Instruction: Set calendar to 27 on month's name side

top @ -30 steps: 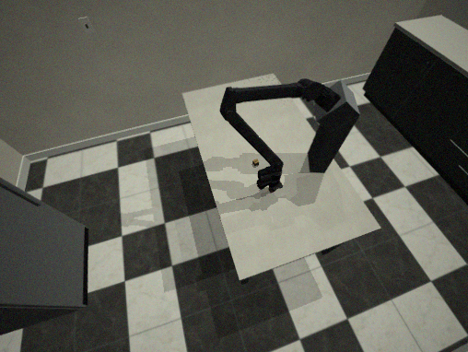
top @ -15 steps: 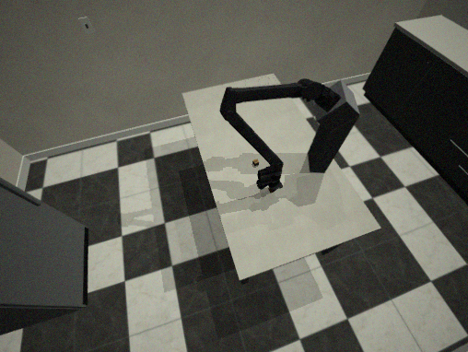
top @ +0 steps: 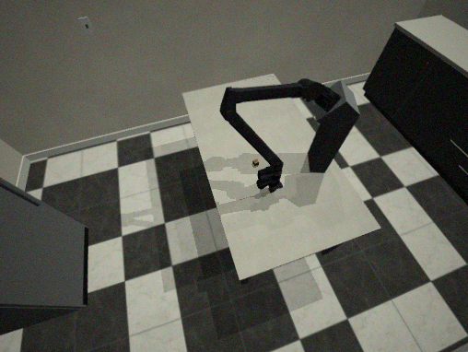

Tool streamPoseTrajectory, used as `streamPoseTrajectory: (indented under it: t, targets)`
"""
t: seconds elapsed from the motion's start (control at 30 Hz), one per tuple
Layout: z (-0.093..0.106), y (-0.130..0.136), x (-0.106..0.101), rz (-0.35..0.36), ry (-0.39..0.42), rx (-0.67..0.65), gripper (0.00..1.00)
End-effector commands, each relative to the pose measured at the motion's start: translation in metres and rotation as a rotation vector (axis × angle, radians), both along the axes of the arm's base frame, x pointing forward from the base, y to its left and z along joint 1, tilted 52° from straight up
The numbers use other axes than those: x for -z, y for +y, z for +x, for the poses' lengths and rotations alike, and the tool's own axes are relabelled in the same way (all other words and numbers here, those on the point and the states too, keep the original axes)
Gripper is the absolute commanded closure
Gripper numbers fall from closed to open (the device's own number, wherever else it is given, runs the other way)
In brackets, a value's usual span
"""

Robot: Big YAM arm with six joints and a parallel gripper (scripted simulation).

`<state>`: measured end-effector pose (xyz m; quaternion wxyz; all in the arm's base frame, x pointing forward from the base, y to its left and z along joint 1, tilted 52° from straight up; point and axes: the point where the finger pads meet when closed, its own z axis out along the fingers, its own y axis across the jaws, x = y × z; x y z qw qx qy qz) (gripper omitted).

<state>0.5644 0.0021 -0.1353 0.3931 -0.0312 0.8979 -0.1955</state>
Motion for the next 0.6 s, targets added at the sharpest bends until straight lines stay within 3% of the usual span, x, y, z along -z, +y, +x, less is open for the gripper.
streamPoseTrajectory:
  t: [0.0, 0.57]
  targets:
    - [-0.0054, 0.0057, 0.008, 0.001, 0.012, -0.004, 0.73]
    - [-0.0027, -0.0037, 0.0097, -0.003, 0.013, 0.005, 0.73]
